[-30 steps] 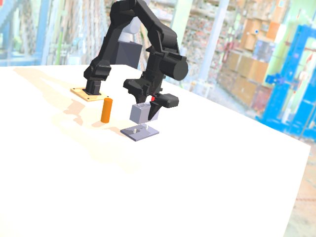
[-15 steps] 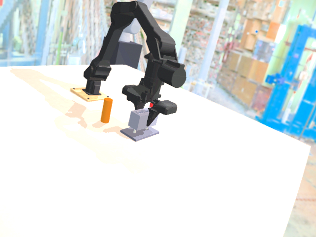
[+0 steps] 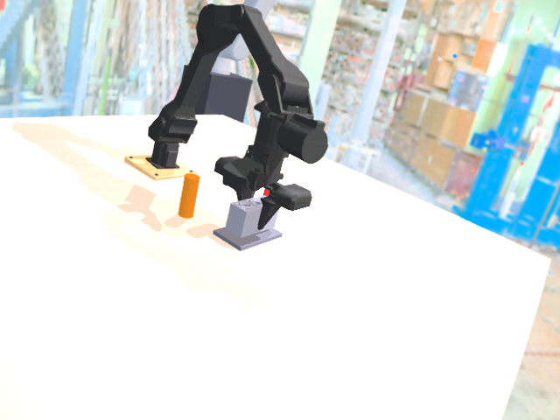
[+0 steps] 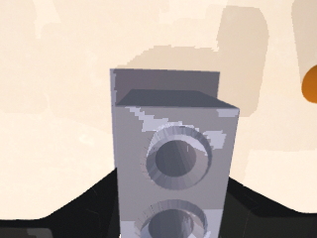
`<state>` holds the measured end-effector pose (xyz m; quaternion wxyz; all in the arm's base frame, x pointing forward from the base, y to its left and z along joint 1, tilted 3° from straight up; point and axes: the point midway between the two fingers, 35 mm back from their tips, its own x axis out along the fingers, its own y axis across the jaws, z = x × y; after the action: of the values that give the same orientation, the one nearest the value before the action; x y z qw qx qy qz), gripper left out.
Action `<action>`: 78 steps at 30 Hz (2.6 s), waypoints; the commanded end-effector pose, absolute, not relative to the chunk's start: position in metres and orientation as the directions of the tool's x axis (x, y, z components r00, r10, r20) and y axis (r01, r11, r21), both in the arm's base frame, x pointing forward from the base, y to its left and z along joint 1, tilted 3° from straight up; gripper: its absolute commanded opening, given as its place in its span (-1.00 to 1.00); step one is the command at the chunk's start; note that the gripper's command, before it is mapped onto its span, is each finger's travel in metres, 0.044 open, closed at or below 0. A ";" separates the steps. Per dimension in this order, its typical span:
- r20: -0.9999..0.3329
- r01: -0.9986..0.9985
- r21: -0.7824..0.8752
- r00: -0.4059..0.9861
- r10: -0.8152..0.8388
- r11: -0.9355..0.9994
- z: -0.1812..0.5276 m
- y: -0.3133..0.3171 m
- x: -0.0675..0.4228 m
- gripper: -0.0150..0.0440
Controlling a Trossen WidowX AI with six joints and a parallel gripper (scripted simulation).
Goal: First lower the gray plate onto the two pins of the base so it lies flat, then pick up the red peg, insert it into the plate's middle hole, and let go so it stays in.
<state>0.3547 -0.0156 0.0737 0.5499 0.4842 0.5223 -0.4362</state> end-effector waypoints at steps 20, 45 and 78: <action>-0.997 0.985 0.079 0.075 0.026 0.151 0.077 -0.016 0.355 1.00; -0.997 0.890 0.075 0.064 0.039 0.450 0.193 0.111 0.268 1.00; -0.997 0.790 0.076 0.060 0.046 0.608 0.125 0.156 0.207 1.00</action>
<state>0.2079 0.1567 0.1306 0.6455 0.3395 0.6206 -0.2880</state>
